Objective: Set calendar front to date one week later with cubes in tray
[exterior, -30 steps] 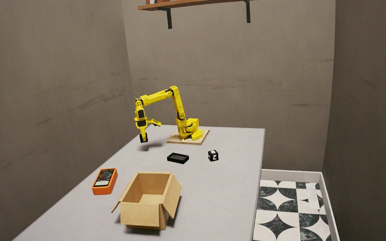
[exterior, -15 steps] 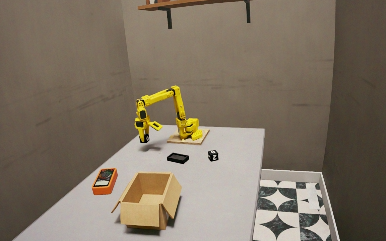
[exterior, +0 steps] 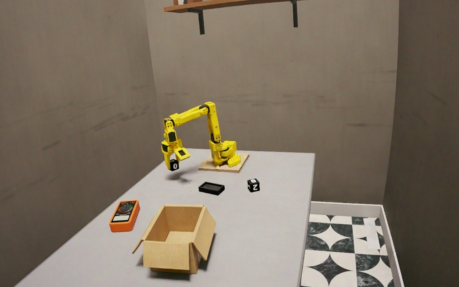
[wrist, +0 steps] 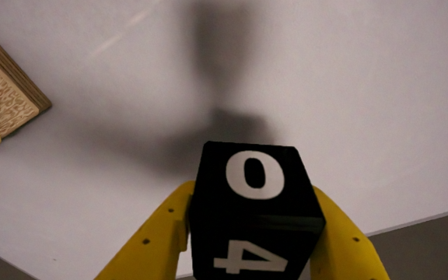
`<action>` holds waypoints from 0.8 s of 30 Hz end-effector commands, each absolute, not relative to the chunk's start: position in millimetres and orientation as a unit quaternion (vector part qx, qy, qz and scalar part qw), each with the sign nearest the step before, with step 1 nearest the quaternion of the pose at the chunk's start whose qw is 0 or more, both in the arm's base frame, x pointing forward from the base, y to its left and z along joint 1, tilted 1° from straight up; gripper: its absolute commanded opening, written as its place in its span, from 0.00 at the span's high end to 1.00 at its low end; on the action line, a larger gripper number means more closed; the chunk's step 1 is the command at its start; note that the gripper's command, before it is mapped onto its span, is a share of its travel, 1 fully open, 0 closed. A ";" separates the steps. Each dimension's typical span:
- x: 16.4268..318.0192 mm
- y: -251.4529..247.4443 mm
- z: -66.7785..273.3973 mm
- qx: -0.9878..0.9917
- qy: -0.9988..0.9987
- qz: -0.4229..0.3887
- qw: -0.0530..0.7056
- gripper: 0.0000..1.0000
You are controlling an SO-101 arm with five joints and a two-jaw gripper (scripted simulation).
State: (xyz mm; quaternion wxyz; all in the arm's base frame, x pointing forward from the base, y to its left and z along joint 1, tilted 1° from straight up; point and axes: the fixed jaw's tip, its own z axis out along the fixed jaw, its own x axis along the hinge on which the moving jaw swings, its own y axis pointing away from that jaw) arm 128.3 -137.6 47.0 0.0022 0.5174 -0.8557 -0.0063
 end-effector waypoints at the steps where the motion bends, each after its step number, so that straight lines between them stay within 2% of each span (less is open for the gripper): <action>1: 130.2 -134.1 47.9 0.471 -0.882 0.002 -0.001 1.00; 24: 133.0 -124.7 46.1 0.268 -0.963 0.002 -0.001 1.00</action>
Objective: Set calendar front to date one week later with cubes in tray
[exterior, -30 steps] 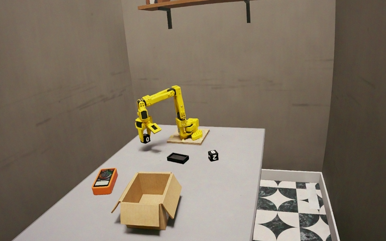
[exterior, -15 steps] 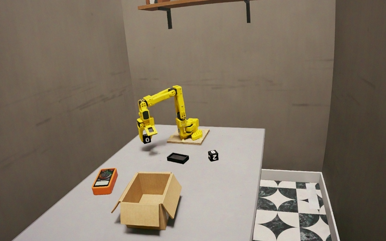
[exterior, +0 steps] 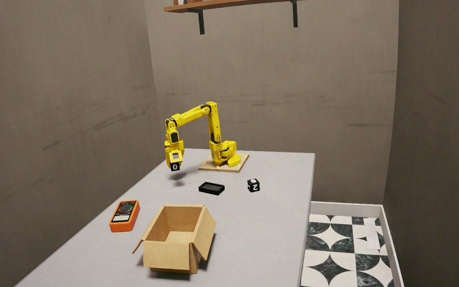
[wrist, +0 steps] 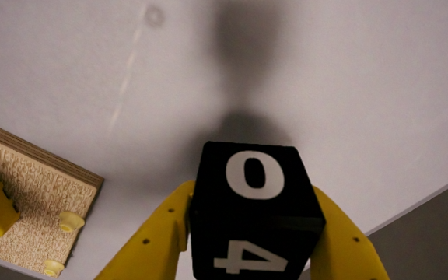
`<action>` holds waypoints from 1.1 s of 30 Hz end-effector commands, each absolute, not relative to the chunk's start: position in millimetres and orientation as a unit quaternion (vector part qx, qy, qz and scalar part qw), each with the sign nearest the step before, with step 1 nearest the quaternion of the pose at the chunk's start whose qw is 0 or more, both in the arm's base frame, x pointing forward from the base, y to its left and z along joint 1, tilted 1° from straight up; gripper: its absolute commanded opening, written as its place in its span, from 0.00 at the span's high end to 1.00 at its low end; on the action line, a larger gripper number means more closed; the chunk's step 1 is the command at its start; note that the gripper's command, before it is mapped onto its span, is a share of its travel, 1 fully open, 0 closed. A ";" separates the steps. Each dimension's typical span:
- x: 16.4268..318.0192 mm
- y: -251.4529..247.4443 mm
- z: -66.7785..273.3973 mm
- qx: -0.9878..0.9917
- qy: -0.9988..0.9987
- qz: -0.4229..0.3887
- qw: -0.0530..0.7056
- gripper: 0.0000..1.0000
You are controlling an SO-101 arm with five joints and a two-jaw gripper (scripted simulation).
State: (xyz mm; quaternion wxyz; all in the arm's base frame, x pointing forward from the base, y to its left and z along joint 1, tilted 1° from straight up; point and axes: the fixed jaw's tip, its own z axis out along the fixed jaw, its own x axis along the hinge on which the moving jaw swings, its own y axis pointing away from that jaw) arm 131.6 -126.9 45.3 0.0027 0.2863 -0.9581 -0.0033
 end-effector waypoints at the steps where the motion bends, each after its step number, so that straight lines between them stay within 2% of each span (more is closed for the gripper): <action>1: 133.0 -124.5 46.0 0.263 -0.965 0.002 -0.001 1.00; 33: 134.4 -118.9 47.5 0.224 -0.975 0.005 -0.004 1.00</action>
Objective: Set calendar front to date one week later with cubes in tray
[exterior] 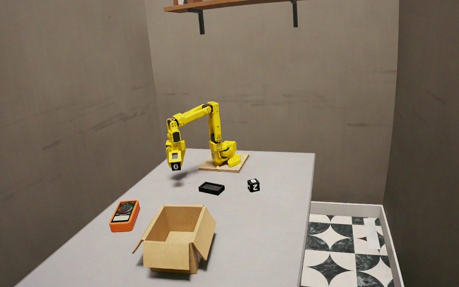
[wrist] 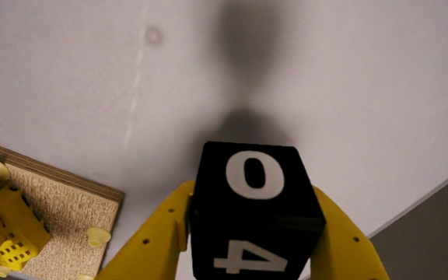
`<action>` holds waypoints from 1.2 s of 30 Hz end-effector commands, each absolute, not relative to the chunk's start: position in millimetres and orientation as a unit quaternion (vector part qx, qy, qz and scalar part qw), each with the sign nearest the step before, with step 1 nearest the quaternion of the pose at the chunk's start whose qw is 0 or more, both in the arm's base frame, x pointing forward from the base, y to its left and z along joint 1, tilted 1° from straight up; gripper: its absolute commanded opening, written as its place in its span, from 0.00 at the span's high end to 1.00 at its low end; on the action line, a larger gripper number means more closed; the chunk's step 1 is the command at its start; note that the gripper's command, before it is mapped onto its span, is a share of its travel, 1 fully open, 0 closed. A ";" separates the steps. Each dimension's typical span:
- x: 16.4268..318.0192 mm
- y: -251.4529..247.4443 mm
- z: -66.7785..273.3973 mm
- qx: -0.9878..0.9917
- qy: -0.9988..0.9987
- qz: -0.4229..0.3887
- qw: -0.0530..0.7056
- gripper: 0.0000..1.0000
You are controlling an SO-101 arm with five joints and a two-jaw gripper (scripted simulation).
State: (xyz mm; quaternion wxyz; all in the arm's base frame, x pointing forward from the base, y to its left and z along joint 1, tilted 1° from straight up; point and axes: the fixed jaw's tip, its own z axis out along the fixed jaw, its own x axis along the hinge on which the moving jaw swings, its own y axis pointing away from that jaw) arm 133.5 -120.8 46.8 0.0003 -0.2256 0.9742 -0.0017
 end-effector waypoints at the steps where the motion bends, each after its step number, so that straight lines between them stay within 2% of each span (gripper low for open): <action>1: 134.4 -118.9 47.5 -0.224 0.975 -0.005 0.004 1.00; 36: 134.5 -118.9 36.7 -0.224 0.975 -0.005 0.004 1.00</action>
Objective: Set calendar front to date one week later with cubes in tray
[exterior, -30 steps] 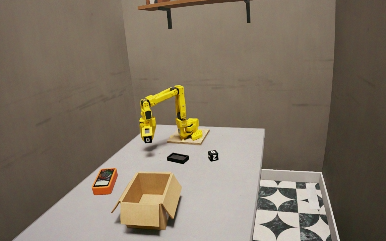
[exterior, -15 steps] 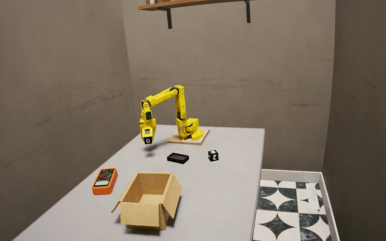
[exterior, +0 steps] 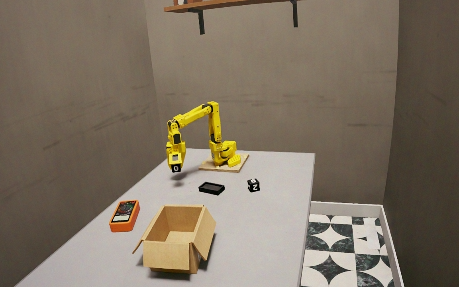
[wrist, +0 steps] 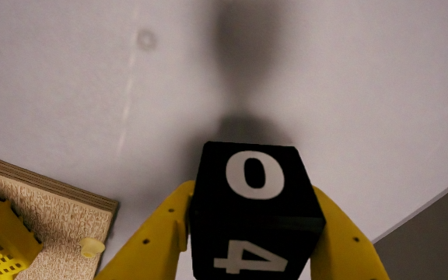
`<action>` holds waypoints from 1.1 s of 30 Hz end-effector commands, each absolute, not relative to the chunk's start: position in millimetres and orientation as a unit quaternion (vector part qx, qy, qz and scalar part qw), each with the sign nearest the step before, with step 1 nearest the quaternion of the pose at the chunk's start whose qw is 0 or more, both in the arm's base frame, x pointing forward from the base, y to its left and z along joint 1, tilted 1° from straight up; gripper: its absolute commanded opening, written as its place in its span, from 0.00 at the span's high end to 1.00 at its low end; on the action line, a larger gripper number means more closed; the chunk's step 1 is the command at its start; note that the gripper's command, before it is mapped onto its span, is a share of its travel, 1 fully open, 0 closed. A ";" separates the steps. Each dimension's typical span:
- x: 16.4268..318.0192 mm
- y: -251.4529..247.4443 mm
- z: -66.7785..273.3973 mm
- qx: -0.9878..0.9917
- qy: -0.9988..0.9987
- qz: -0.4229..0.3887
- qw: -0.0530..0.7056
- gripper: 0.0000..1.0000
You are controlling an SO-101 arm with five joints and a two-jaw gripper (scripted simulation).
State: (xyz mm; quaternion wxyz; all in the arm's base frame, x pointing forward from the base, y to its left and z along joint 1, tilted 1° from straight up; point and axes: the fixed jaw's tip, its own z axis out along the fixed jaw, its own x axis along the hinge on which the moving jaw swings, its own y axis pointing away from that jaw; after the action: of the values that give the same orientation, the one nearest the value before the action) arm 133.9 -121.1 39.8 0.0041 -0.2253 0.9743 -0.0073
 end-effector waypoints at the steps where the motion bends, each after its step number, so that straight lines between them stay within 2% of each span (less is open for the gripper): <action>1: 134.5 -118.9 36.2 -0.224 0.975 -0.005 0.004 1.00; 33: 134.6 -119.0 25.5 -0.224 0.975 -0.005 0.004 1.00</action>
State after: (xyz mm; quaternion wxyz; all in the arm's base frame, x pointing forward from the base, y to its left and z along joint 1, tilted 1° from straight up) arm 134.8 -121.9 30.4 0.0075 -0.2253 0.9742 -0.0122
